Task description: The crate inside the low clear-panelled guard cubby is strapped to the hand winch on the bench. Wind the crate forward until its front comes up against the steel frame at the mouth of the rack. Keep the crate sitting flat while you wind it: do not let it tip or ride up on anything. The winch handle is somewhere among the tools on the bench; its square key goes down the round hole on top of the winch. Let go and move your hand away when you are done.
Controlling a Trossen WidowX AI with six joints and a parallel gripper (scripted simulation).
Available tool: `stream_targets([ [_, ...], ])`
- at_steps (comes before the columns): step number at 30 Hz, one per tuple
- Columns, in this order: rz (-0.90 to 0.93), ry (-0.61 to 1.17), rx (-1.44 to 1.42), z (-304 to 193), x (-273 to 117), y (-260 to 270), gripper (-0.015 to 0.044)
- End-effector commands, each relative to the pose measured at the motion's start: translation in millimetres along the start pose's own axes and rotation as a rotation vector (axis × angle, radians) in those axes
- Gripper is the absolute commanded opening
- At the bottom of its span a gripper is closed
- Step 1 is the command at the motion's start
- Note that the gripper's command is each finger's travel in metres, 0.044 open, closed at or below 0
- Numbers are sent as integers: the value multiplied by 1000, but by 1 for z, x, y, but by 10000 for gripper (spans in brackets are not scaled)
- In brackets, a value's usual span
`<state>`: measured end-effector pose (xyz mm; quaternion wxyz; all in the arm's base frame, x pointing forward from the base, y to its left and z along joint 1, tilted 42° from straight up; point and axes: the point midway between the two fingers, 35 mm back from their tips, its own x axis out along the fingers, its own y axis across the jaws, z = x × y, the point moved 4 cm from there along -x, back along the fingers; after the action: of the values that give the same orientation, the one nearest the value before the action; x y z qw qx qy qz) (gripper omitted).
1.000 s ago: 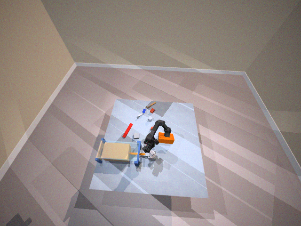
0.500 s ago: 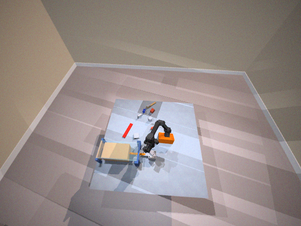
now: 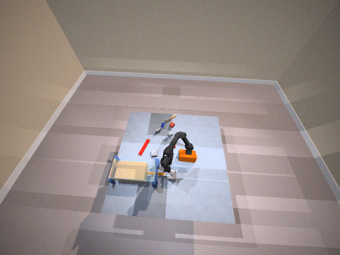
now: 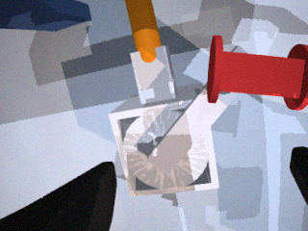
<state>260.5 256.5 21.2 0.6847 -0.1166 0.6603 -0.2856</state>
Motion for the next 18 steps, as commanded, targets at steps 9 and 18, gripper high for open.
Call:
stream_targets([
  [9,207,-150,-1137,23,8,-32,440],
  [18,220,-235,-1434,28,10,-39,440],
])
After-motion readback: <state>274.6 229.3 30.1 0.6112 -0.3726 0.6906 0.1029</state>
